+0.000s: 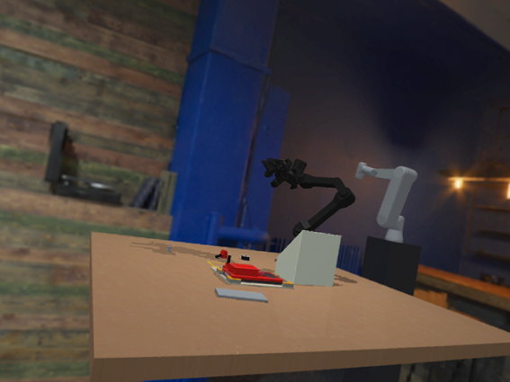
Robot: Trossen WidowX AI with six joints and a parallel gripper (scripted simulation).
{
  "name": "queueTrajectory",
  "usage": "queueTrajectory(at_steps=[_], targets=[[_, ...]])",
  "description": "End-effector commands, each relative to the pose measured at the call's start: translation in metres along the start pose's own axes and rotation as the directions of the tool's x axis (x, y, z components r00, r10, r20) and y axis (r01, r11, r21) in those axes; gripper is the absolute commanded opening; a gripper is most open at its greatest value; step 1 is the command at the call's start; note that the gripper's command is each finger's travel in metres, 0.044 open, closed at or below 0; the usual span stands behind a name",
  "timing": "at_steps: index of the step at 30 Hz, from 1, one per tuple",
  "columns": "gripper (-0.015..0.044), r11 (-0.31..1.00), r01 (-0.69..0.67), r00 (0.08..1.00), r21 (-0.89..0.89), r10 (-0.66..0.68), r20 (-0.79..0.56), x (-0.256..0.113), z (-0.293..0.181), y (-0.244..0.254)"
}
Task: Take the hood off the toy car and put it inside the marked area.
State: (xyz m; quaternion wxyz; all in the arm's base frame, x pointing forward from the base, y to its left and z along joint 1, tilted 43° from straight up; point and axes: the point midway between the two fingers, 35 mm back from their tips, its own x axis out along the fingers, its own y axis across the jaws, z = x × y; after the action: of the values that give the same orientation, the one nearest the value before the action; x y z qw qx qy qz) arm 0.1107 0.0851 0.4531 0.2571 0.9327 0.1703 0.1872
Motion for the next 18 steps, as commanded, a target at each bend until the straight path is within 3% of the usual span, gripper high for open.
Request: queueTrajectory(at_steps=[1, 5, 8, 10, 14, 18], targets=[[0.0247, 1.000, -0.002, 1.000, 0.023, 0.002, 0.000, 0.001, 0.001, 0.002], [0.0352, 0.883, -0.048, 0.999, 0.466, 0.043, 0.021, 0.015, 0.022, 0.042], [0.0431, 0.625, -0.099, 0.995, 0.775, 0.060, 0.079, 0.033, 0.050, 0.069], [0.0440, 0.399, -0.146, 0.989, 0.905, 0.058, 0.134, 0.047, 0.073, 0.082], [0.0440, -0.084, -0.274, 0.961, 0.958, 0.018, 0.277, 0.080, 0.128, 0.094], [0.0440, -0.494, -0.410, 0.897, 0.766, -0.068, 0.436, 0.113, 0.187, 0.084]])
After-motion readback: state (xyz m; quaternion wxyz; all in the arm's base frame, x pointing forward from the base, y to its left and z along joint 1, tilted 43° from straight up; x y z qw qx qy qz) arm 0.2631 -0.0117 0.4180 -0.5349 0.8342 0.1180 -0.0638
